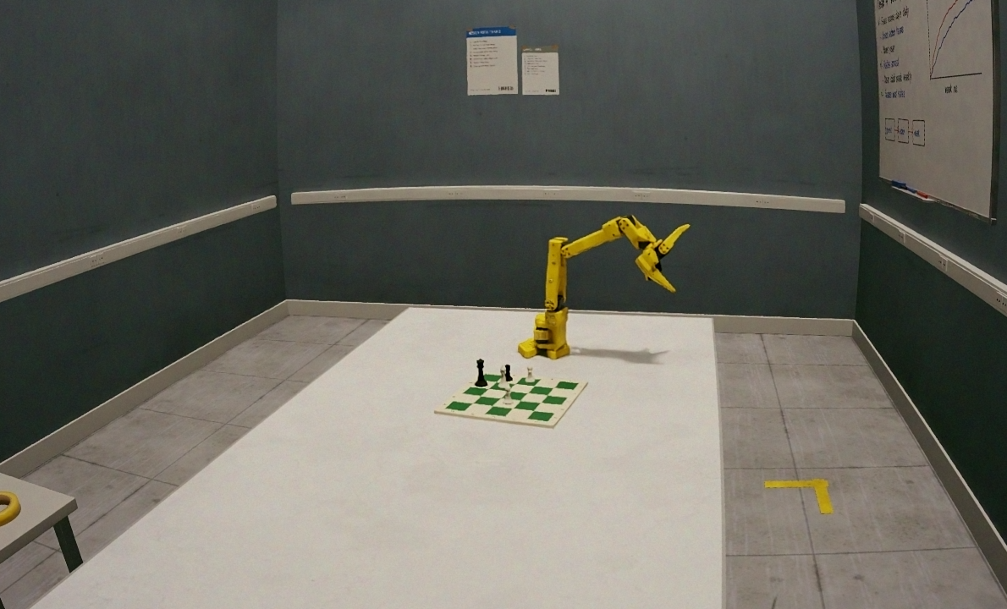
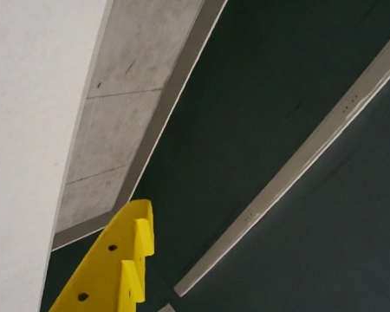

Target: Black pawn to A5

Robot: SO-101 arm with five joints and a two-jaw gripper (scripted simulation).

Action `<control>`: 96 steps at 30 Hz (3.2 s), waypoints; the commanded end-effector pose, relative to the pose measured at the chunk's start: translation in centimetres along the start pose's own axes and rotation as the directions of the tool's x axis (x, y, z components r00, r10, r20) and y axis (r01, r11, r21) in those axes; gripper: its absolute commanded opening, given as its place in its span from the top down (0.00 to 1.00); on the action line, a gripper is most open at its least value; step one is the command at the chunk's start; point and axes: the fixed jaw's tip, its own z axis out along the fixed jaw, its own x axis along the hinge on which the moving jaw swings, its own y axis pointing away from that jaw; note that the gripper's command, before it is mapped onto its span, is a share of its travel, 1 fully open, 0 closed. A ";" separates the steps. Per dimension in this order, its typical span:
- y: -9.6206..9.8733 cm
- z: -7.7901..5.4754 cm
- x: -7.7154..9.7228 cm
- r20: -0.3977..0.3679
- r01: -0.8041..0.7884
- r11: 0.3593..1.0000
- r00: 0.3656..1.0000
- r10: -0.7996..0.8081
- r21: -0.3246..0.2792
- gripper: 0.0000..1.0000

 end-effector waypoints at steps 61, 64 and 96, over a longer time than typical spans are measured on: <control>0.1 -0.5 0.7 -0.024 -0.044 0.999 0.999 0.044 0.014 0.00; 0.4 -0.6 1.3 -0.040 -0.090 0.996 0.995 0.091 0.012 0.01; 12.8 -4.5 11.8 -0.361 -0.931 0.289 0.197 0.911 0.221 0.11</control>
